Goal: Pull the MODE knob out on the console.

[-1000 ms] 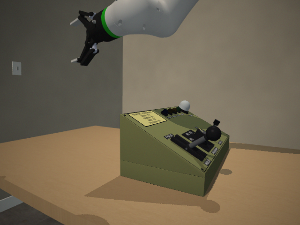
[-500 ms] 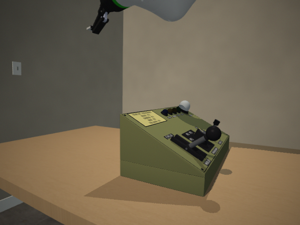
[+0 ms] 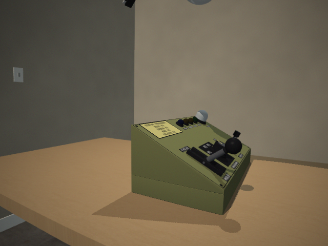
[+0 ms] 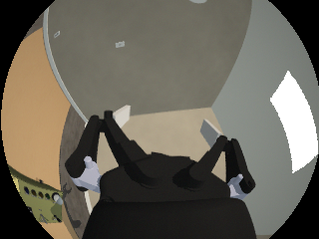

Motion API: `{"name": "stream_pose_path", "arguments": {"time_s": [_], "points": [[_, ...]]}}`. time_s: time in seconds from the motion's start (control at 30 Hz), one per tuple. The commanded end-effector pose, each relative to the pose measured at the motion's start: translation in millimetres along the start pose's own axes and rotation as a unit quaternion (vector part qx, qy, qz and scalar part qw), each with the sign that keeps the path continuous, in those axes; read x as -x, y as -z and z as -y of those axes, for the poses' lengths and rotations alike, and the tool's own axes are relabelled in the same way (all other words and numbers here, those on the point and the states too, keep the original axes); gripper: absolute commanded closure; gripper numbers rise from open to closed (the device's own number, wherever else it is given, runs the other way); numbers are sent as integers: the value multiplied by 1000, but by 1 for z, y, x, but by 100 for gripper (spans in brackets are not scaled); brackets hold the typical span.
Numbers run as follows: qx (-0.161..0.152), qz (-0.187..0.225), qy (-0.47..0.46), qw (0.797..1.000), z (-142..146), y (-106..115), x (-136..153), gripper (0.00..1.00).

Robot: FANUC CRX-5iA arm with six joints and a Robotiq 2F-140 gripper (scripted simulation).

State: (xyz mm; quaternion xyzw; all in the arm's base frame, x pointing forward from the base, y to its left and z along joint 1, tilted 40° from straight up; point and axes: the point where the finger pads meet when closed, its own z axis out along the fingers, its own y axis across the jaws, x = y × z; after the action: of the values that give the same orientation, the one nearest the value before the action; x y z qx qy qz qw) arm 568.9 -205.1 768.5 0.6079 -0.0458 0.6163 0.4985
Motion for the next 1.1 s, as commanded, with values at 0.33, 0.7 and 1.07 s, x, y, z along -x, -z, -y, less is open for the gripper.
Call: {"name": "stream_pose_path", "arguments": {"time_s": [0.33,0.7,1.07], "points": [[56,154,-64,984,-134,25,133,0],[64,224,-97,968,-179,58,212,0],[49,324,-148,933,-203,123,317,0]]}}
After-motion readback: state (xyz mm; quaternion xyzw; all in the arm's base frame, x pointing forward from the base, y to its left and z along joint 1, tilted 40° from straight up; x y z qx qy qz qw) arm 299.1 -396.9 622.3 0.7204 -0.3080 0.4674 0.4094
